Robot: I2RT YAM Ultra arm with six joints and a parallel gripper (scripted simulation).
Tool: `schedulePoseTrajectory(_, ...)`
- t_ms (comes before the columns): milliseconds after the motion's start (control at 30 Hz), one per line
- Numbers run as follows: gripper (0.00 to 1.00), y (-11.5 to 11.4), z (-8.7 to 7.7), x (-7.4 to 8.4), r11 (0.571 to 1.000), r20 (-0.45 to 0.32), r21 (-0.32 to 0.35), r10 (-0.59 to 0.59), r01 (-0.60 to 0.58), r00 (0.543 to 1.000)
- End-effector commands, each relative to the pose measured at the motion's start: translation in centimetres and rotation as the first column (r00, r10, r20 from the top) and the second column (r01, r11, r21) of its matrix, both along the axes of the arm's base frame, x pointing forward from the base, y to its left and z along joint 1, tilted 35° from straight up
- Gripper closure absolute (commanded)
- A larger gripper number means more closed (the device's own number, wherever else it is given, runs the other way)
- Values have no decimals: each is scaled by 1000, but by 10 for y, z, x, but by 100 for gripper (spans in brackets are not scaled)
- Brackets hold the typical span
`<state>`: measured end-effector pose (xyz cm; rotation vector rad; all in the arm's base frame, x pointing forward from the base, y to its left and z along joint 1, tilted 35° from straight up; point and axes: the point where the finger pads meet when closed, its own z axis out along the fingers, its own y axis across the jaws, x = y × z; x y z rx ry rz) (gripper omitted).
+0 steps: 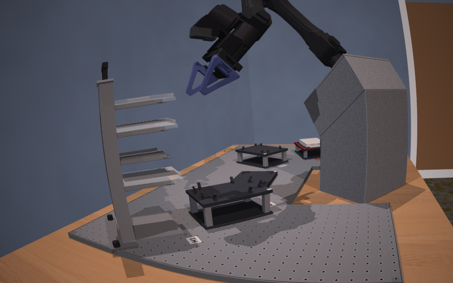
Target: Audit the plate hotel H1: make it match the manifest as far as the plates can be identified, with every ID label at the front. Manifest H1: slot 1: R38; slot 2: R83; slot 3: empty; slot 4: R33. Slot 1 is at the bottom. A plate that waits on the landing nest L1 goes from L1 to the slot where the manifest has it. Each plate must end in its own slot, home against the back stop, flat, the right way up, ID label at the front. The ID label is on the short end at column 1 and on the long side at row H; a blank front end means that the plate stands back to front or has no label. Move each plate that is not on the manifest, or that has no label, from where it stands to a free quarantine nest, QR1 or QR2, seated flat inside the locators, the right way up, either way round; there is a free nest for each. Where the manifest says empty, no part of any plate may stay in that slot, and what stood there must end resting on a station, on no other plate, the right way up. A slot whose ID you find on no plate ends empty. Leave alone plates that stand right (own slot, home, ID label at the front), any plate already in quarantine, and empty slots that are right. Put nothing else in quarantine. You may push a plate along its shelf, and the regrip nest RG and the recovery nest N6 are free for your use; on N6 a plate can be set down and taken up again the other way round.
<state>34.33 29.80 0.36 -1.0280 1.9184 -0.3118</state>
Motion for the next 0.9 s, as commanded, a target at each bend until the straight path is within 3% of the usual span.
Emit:
schedulePoseTrajectory(0,0,6,2,-1,1000,2,7,15,-15,1000)
schedulePoseTrajectory(800,0,6,2,-1,1000,2,7,15,-15,1000)
schedulePoseTrajectory(833,0,3,-7,-9,999,-15,-15,31,-31,999)
schedulePoseTrajectory(867,0,4,2,-9,999,2,7,33,-33,999)
